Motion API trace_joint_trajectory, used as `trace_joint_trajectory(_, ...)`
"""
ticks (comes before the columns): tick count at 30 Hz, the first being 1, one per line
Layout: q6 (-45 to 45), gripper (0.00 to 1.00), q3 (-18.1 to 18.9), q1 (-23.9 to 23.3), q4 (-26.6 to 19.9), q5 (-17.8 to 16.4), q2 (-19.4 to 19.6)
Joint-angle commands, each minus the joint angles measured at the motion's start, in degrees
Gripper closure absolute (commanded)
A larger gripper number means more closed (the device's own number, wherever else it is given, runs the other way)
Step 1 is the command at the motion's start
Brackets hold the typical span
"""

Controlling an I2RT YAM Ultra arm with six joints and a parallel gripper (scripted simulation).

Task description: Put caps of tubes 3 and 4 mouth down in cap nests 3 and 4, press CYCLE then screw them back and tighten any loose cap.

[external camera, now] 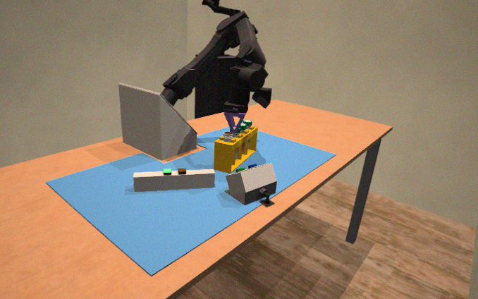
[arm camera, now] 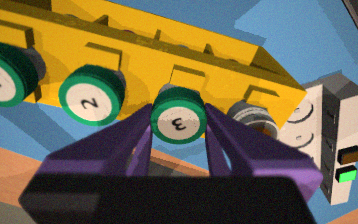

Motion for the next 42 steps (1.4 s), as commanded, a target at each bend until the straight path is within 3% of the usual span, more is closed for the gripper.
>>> trace_joint_trajectory(1, -0.28, 1.0, 0.14, -0.62, 0.08, 0.01, -0.36)
trace_joint_trajectory(4, -0.29, 1.0, 0.15, -0.62, 0.08, 0.01, -0.35)
trace_joint_trajectory(13, 25.52, 1.0, 0.11, -0.61, 0.14, 0.01, -0.34)
trace_joint_trajectory(15, 25.52, 1.0, 0.11, -0.61, 0.14, 0.01, -0.34)
trace_joint_trajectory(30, 68.58, 1.0, 0.03, -0.54, 0.3, 0.0, -0.33)
trace_joint_trajectory(32, 68.58, 1.0, 0.03, -0.54, 0.3, 0.0, -0.33)
trace_joint_trajectory(42, 96.24, 1.0, -0.03, -0.49, 0.41, -0.01, -0.32)
